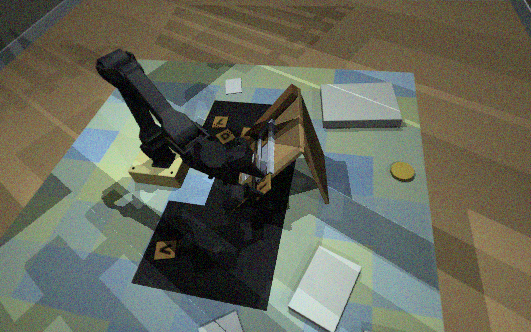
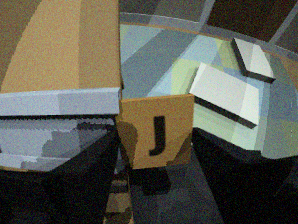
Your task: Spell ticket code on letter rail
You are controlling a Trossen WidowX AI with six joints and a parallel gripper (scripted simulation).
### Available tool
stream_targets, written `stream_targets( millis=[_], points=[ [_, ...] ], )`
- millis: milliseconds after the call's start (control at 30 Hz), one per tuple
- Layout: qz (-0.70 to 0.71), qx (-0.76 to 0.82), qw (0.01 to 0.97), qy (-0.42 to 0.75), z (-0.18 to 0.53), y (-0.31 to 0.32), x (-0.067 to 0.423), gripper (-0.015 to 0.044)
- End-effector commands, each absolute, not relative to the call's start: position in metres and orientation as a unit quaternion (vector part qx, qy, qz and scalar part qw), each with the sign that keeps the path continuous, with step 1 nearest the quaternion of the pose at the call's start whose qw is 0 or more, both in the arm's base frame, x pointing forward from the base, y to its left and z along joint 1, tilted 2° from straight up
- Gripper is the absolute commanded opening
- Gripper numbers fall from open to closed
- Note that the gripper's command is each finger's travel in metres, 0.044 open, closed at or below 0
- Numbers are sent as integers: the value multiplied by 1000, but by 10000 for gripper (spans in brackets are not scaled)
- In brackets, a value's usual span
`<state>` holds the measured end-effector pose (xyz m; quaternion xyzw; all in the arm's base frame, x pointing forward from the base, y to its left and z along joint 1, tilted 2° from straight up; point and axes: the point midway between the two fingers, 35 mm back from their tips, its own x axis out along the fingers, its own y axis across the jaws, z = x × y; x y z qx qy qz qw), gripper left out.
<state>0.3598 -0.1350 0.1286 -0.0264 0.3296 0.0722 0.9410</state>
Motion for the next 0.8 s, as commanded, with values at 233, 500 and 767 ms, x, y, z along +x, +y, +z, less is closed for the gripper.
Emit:
stream_targets(
  millis=[233, 500, 767],
  points=[
    [81, -21, 941, 329, 127, -142, 361, 0],
    [81, -21, 941, 329, 125, -148, 361, 0],
    [81, -21, 941, 329, 123, -154, 361, 0]
  ],
)
